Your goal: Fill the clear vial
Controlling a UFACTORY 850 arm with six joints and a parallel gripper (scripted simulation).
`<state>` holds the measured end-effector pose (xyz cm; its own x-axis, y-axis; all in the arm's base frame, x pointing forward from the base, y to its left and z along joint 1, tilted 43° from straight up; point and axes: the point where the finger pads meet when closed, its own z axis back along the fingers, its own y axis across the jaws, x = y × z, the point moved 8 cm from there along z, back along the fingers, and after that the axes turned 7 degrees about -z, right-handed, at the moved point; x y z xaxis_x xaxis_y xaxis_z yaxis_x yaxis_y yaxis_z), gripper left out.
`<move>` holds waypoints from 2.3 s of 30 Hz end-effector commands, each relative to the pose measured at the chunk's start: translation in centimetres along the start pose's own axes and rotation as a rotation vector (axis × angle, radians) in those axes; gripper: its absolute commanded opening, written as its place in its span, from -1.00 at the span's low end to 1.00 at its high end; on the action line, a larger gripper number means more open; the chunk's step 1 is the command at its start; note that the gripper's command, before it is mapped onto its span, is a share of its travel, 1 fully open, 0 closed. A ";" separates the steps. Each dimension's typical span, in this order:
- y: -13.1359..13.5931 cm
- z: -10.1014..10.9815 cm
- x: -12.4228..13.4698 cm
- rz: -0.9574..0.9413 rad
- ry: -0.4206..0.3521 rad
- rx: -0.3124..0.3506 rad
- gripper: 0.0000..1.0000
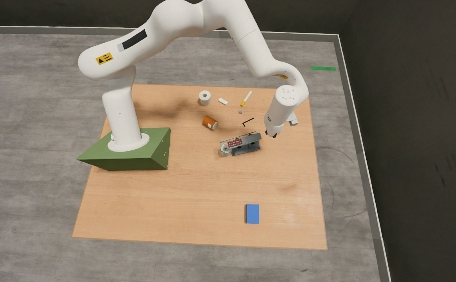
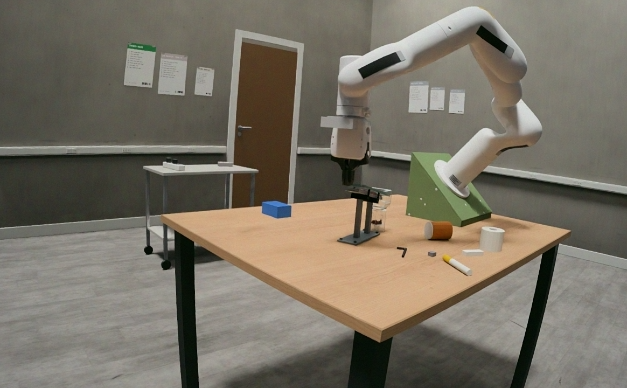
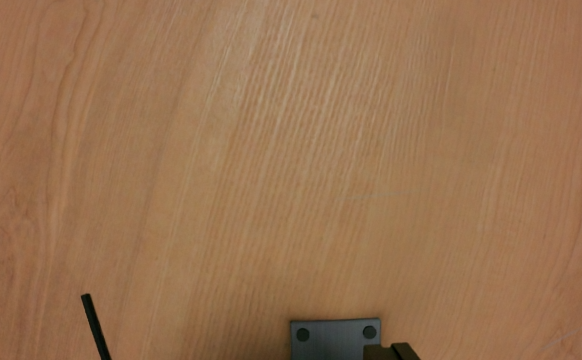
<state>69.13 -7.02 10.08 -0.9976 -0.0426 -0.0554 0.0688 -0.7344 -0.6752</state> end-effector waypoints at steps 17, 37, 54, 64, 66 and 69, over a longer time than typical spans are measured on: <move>0.2 -0.2 1.4 0.001 0.002 0.001 -1.00; 0.3 -0.4 2.3 0.001 0.002 0.001 -1.00; 0.0 0.1 -0.1 0.001 0.002 0.001 -1.00; 0.0 0.1 0.0 0.001 0.002 0.001 -1.00; 0.0 0.1 0.0 0.001 0.002 0.001 -1.00; 0.0 0.1 0.1 0.001 0.002 0.001 -1.00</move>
<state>69.06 -7.02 10.06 -0.9976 -0.0426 -0.0554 0.0689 -0.7345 -0.6751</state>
